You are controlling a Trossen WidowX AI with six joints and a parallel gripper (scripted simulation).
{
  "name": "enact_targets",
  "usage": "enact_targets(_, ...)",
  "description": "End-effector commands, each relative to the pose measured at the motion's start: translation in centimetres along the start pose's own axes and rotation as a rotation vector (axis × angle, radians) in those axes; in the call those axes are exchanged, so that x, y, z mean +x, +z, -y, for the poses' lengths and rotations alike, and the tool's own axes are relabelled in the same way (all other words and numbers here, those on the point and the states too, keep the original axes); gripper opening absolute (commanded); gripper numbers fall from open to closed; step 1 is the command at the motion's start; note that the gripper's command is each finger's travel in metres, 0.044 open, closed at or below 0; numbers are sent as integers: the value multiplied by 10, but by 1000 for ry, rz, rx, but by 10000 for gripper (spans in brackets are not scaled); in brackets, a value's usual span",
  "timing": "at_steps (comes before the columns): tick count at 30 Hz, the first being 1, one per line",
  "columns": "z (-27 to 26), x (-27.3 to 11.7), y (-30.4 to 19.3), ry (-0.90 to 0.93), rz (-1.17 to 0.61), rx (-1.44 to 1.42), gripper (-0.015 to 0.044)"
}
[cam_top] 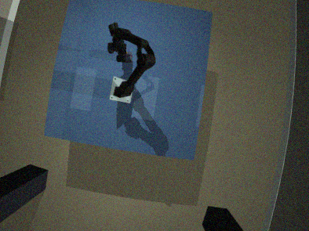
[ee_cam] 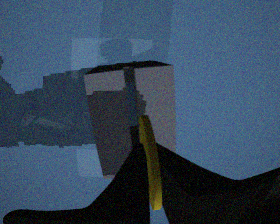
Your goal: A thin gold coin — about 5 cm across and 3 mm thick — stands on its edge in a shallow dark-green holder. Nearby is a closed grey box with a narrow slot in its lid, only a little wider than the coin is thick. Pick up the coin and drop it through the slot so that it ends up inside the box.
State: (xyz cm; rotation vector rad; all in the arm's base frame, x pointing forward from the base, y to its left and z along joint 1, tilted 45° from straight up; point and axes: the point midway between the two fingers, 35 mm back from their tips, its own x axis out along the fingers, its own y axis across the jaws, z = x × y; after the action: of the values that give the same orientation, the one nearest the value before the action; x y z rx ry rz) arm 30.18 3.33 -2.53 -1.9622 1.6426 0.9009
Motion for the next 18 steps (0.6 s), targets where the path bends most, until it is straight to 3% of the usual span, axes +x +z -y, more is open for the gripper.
enact_targets(1, -3, 2, 1, 6, -1, -13, 0)
enact_targets(18, -2, 1, 1, 1, -1, -5, 0)
